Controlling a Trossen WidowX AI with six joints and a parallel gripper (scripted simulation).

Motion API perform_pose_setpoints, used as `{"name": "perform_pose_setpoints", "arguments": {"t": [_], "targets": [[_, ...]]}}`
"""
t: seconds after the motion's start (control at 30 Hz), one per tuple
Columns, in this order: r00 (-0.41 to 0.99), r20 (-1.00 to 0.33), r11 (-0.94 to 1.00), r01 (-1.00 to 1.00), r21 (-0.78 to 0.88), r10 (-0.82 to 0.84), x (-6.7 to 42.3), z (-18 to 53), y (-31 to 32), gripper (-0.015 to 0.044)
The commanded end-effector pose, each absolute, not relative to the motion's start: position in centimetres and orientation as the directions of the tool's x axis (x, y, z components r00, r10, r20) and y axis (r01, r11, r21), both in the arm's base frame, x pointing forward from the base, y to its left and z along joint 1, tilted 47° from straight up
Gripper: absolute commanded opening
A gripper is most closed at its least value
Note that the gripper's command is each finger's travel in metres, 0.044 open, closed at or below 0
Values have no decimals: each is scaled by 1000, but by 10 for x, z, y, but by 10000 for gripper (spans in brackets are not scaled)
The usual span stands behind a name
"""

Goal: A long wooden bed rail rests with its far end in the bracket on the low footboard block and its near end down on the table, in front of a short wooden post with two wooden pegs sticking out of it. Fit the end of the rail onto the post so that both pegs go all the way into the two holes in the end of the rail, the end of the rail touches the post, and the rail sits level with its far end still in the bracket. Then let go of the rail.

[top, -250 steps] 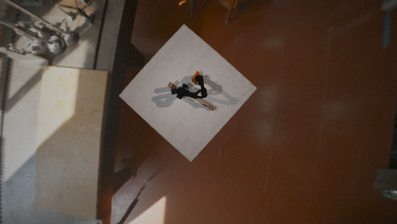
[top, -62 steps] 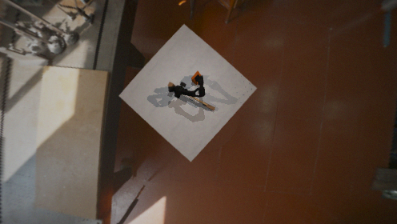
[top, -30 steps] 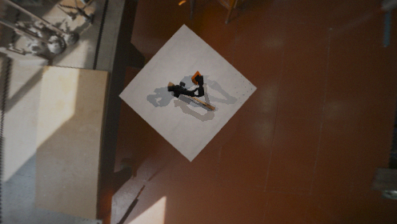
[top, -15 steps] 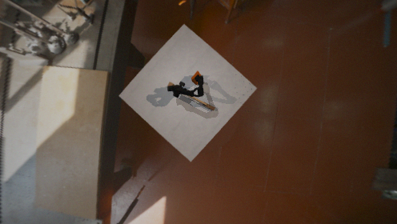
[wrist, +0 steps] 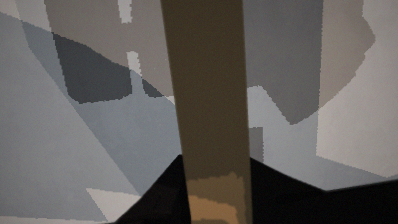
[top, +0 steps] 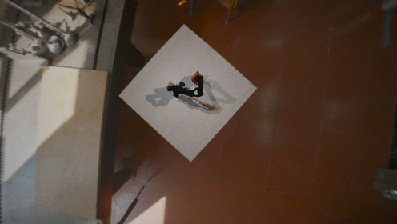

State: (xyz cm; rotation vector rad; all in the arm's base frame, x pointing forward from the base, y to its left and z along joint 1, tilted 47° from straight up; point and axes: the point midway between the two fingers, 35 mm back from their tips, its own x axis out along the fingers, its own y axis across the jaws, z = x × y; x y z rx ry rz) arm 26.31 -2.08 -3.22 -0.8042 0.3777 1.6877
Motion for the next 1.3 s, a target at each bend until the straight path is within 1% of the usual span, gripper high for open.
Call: {"name": "perform_pose_setpoints", "arguments": {"t": [0.0,0.03,0.6,0.73,0.9,1.27], "targets": [[-79,-691,-274,-945,-176,718,267,-33,-25,0],[-79,-691,-274,-945,-176,718,267,-33,-25,0],[-94,-683,-278,-946,-165,724,263,-32,-21,440],[-93,-683,-278,-946,-165,724,263,-30,-21,440],[-81,-691,-274,-946,-175,719,256,10,-23,440],[-81,-691,-274,-946,-175,719,256,10,-23,440]]}}
